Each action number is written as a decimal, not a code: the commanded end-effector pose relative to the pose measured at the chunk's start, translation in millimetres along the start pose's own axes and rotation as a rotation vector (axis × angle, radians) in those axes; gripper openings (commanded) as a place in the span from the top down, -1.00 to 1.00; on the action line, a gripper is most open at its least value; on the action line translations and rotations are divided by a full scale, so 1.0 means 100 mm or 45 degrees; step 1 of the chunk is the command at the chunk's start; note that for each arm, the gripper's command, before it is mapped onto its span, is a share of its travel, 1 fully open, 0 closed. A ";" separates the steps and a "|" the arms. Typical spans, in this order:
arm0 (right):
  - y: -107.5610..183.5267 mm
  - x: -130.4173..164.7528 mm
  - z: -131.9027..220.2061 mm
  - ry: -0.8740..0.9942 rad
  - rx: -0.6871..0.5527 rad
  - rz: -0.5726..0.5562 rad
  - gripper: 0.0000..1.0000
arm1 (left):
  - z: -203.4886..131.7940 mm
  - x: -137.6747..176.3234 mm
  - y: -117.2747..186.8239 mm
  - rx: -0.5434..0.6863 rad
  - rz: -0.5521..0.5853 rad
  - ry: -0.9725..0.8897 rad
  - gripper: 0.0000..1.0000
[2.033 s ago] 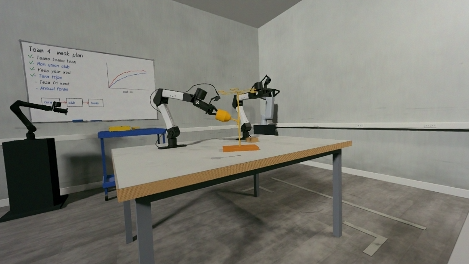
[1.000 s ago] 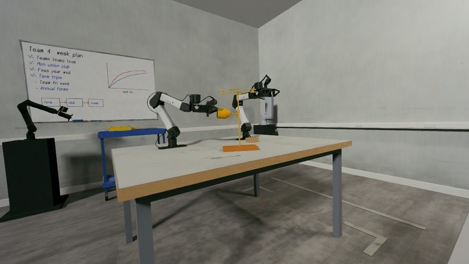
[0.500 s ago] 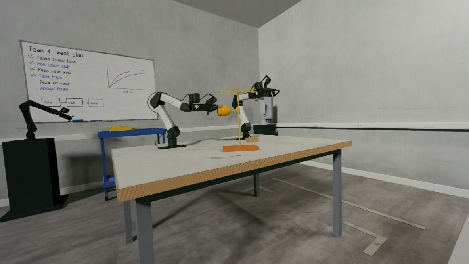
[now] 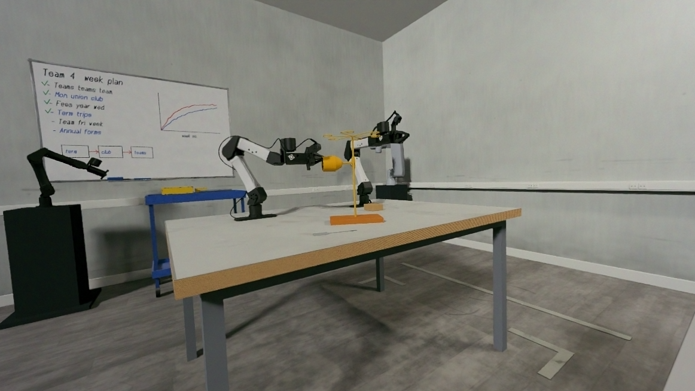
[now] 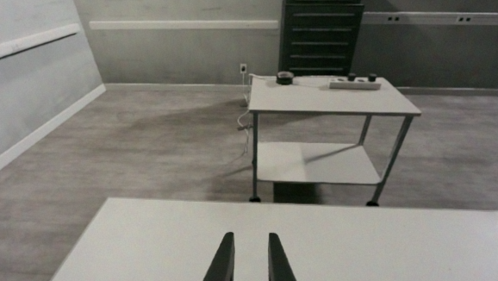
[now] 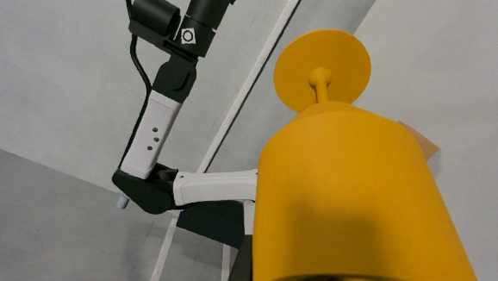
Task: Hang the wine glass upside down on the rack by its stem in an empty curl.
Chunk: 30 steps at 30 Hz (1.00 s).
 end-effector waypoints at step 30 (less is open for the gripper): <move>0.03 -0.27 0.33 0.127 -0.114 -0.090 1.00 | -1.02 0.76 0.39 0.063 0.423 0.148 0.70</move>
Point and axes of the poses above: on each arm, the point where the finger pads meet when closed, its own y axis back along the fingers, its own z axis across the jaws, x = y × z, the point moved 1 cm from there along y, back along the fingers, and after that the axes turned 15 degrees about y, right-handed, at the moved point
